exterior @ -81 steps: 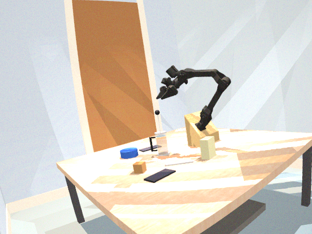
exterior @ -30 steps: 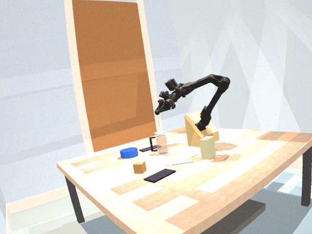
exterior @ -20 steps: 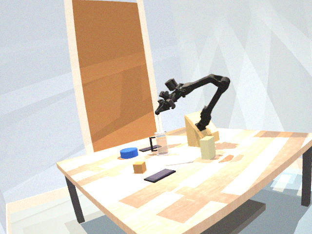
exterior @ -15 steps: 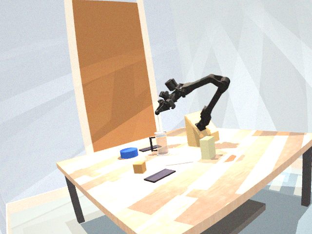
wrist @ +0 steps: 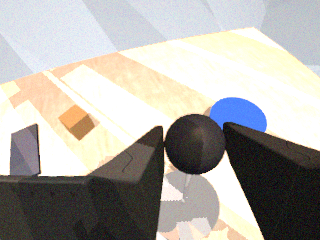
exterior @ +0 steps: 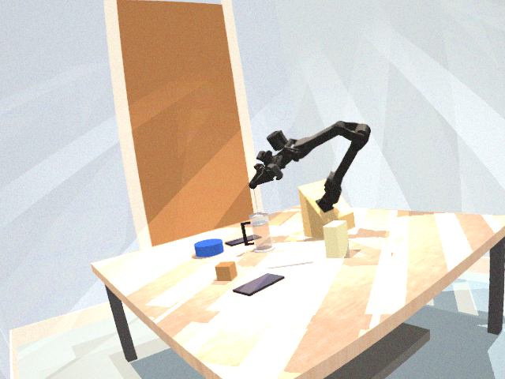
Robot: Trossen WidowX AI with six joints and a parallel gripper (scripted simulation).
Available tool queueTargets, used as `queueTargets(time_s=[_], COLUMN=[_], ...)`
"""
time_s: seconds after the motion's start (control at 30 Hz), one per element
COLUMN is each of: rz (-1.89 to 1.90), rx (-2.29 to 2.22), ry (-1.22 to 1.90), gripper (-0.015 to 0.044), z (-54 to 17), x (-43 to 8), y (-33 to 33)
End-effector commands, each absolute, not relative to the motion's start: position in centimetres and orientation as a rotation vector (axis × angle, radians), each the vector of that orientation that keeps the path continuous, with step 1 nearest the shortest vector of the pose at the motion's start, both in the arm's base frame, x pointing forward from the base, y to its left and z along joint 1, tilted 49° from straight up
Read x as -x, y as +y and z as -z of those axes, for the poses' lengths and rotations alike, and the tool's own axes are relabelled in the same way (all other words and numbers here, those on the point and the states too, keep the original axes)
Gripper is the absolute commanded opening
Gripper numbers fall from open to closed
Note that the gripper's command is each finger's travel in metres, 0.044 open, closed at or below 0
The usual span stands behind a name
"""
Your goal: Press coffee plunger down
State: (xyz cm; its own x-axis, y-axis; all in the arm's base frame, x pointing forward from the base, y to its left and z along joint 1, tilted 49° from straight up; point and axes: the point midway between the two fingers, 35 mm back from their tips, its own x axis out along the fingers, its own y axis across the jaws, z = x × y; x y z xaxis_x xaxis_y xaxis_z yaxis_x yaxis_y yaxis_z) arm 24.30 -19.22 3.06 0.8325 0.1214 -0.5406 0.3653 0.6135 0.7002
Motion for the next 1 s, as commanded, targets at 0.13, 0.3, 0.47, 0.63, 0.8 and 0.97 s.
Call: queueTargets(time_s=[0.13, 0.3, 0.47, 0.63, 0.8, 0.97], rz=[0.153, 0.153, 0.154, 0.154, 0.154, 0.154], rx=[-0.922, -0.922, -0.922, -0.922, -0.923, -0.923], ry=[0.616, 0.617, 0.617, 0.617, 0.617, 0.615], gripper=[0.0128, 0.0128, 0.0128, 0.0128, 0.0128, 0.0128], z=[-1.2, -0.6, 0.0, 0.6, 1.2, 1.7], x=[-24.4, -24.5, -24.6, -24.8, -24.9, -25.0], y=[-17.8, -17.2, -16.7, -16.1, -15.5, -14.9])
